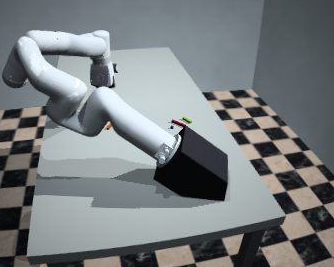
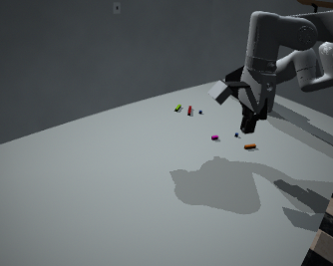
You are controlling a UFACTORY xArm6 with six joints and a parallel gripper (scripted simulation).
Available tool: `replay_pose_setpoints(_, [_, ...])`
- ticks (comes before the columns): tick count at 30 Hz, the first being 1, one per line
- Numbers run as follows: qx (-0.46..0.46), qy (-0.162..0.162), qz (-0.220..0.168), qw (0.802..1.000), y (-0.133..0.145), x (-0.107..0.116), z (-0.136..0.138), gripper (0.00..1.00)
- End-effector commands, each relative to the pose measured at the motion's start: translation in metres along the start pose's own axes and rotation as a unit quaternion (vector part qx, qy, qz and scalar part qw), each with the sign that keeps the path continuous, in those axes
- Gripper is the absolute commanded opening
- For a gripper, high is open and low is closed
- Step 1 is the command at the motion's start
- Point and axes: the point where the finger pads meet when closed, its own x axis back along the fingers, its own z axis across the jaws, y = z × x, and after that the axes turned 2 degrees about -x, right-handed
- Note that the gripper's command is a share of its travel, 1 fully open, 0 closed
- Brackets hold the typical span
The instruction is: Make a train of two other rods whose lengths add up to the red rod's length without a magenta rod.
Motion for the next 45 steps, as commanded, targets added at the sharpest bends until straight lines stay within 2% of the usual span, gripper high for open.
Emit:
replay_pose_setpoints(1, [0.001,0.0,0.001,1.0,-0.001,0.002,-0.001,0.04])
replay_pose_setpoints(6, [-0.009,0.001,0.001,1.0,-0.004,0.002,0.005,0.04])
replay_pose_setpoints(8, [-0.057,0.004,0.003,0.998,-0.019,0.002,0.032,0.04])
replay_pose_setpoints(13, [-0.12,0.007,0.005,0.993,-0.036,0.003,0.069,0.04])
replay_pose_setpoints(15, [-0.12,0.007,0.005,0.993,-0.036,0.003,0.069,0.04])
replay_pose_setpoints(16, [-0.159,0.008,0.005,0.987,-0.044,0.004,0.093,0.04])
replay_pose_setpoints(21, [-0.214,0.008,0.006,0.977,-0.054,0.004,0.127,0.04])
replay_pose_setpoints(30, [-0.331,0.004,0.003,0.944,-0.064,0.004,0.204,0.04])
replay_pose_setpoints(32, [-0.331,0.004,0.003,0.944,-0.064,0.004,0.204,0.04])
replay_pose_setpoints(34, [-0.376,0.0,0.001,0.927,-0.063,0.003,0.234,0.04])
replay_pose_setpoints(45, [-0.386,-0.001,0.001,0.923,-0.063,0.002,0.241,0.04])
